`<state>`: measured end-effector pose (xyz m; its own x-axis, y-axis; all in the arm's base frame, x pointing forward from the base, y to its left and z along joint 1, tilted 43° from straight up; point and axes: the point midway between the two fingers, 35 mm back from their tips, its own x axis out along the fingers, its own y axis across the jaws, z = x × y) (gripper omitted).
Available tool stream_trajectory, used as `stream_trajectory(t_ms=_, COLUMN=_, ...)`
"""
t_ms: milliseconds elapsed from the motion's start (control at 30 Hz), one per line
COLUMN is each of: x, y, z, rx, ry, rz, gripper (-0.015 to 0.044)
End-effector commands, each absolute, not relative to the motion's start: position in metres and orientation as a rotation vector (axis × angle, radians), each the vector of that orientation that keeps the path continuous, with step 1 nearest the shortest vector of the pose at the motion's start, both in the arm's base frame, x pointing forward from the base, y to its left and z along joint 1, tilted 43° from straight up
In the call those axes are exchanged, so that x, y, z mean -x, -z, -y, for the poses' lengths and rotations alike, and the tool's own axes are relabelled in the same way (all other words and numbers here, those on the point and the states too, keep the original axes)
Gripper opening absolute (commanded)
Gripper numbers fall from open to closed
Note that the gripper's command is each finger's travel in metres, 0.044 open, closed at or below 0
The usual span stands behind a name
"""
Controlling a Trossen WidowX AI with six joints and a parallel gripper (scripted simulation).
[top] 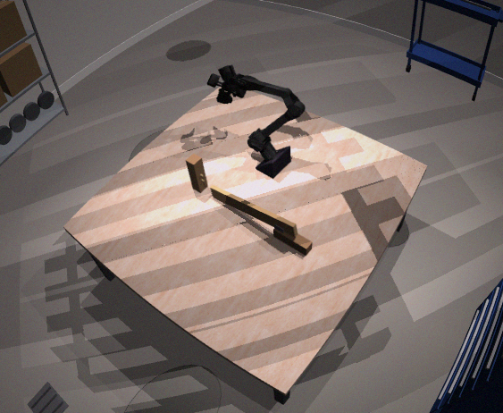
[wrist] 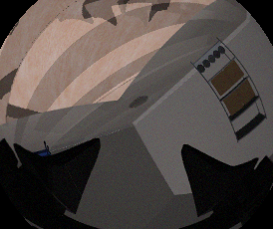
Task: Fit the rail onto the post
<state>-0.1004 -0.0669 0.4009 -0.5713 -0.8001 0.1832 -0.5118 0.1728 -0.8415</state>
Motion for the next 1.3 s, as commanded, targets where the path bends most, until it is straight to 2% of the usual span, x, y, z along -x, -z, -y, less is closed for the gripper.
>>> stream_trajectory(t_ms=0, x=0.1, y=-0.401, z=0.067, rx=1.255, ry=1.352, rz=-2.15, gripper=0.0426)
stream_trajectory(t_ms=233, x=0.082, y=-0.399, z=0.1, rx=1.308, ry=1.268, rz=-2.013, gripper=0.044)
stream_trajectory(t_ms=500, x=0.035, y=-0.391, z=0.152, rx=1.366, ry=1.095, rz=-1.78, gripper=0.044)
stream_trajectory(t_ms=900, x=-0.067, y=-0.376, z=0.193, rx=1.387, ry=0.84, rz=-1.402, gripper=0.044)
stream_trajectory(t_ms=1267, x=-0.174, y=-0.355, z=0.184, rx=1.327, ry=0.584, rz=-1.124, gripper=0.044)
